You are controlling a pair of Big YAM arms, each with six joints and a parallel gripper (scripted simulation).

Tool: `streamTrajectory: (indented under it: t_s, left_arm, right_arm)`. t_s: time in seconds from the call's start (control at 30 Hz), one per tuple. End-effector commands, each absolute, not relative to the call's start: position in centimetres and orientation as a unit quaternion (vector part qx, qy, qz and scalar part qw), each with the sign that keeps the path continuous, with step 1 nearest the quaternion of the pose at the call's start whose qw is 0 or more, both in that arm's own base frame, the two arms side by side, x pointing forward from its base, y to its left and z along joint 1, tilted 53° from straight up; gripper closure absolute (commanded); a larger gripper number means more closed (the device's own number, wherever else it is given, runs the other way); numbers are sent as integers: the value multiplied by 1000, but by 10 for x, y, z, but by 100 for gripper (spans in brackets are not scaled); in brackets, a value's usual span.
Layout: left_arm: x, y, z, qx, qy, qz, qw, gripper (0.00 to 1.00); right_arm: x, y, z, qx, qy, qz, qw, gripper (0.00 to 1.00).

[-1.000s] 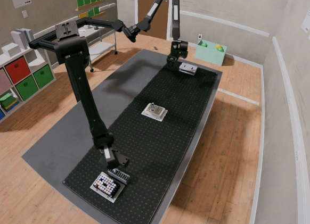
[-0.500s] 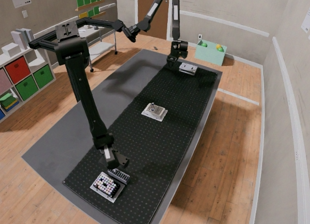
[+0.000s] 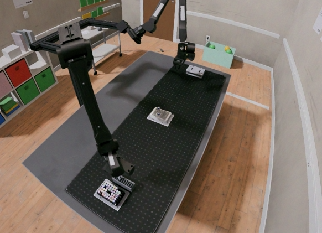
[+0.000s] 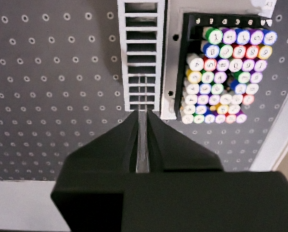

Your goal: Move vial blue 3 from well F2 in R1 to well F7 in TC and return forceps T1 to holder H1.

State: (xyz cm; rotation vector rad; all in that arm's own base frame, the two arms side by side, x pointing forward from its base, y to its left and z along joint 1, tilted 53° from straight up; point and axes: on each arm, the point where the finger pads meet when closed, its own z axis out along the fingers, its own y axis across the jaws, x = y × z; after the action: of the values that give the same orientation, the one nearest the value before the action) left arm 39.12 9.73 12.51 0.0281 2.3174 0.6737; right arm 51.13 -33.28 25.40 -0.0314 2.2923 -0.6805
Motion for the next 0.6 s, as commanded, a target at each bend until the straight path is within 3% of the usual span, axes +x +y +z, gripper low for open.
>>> streamTrajectory:
  t_s: [0.0, 0.57]
  left_arm:
    - [393, 97, 129, 13, 894, 262, 362, 0]
    - [393, 97, 129, 13, 894, 262, 362, 0]
  right_arm:
    - [517, -345, 255, -12, 889, -270, 368, 93]
    - [520, -347, 254, -12, 889, -271, 369, 93]
